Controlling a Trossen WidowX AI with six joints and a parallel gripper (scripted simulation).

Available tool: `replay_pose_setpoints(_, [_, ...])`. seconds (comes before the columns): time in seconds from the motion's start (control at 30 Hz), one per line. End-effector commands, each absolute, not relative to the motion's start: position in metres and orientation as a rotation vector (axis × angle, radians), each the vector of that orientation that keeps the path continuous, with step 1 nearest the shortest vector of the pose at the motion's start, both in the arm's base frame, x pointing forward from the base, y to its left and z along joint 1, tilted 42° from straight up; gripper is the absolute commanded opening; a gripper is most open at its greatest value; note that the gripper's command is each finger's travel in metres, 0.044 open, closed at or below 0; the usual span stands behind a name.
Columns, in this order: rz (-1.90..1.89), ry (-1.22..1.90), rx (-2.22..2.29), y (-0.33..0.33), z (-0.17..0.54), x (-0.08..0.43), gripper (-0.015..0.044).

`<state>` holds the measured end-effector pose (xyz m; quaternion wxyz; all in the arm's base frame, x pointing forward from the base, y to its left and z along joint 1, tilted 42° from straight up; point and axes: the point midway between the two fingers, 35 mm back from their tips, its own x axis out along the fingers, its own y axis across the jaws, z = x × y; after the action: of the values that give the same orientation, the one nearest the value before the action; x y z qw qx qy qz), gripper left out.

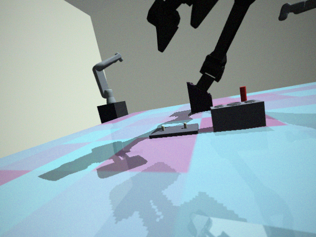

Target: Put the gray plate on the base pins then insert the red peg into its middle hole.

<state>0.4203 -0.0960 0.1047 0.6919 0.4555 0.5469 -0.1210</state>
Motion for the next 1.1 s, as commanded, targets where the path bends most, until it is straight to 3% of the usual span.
replay_pose_setpoints(0.0, [-0.494, 1.498, 1.477, -0.039, 0.117, 0.365, 0.044])
replay_pose_setpoints(0.13, [-0.695, 1.655, 1.707, -0.011, 0.128, 0.336, 0.044])
replay_pose_setpoints(0.6, [-0.715, 1.668, 1.726, -0.01, 0.126, 0.342, 0.044])
replay_pose_setpoints(0.8, [-0.711, 1.668, 1.728, 0.031, 0.081, 0.346, 0.044])
replay_pose_setpoints(1.07, [-0.711, 1.669, 1.729, 0.038, 0.071, 0.344, 0.044])
